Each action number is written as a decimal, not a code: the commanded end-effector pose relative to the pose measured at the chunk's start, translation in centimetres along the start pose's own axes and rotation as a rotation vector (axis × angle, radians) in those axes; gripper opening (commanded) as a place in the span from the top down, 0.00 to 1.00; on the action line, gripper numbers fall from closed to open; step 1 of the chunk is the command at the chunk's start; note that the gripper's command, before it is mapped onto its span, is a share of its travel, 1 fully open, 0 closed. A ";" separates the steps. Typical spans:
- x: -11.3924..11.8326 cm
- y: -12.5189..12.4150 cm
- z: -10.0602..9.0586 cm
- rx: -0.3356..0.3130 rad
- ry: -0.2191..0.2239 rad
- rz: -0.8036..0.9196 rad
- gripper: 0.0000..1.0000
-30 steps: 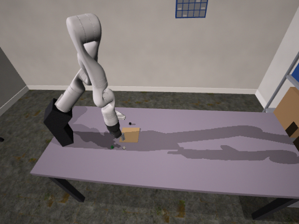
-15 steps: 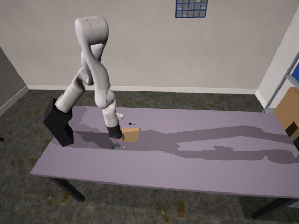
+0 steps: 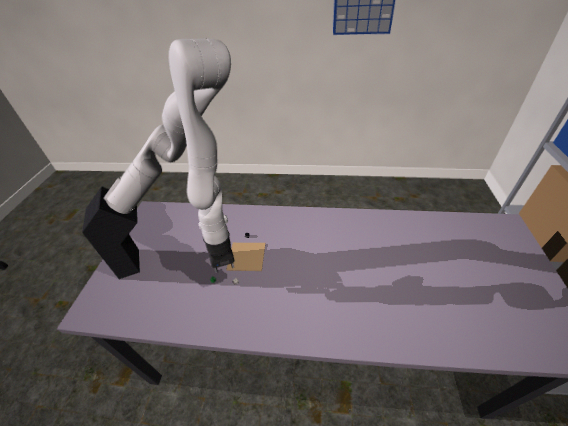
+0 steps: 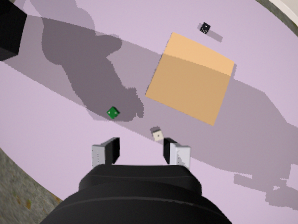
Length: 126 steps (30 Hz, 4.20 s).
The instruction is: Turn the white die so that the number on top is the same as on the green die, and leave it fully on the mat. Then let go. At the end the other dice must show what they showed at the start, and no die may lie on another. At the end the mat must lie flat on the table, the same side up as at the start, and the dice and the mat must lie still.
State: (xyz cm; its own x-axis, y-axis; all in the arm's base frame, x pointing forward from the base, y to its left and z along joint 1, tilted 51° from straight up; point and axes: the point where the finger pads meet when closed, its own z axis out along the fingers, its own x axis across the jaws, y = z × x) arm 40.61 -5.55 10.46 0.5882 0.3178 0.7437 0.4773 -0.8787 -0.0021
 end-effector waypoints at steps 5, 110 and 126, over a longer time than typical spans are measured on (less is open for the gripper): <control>0.2 0.1 0.7 -0.007 0.001 -0.345 0.00; 2.8 0.0 2.8 -0.003 0.085 -1.919 0.36; 2.8 -0.1 3.8 -0.003 0.085 -1.919 0.36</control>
State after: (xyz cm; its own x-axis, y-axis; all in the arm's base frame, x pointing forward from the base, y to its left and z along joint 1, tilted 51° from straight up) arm 44.35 -3.44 10.16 -0.6744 0.7035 -0.2242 0.3550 0.5752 0.7370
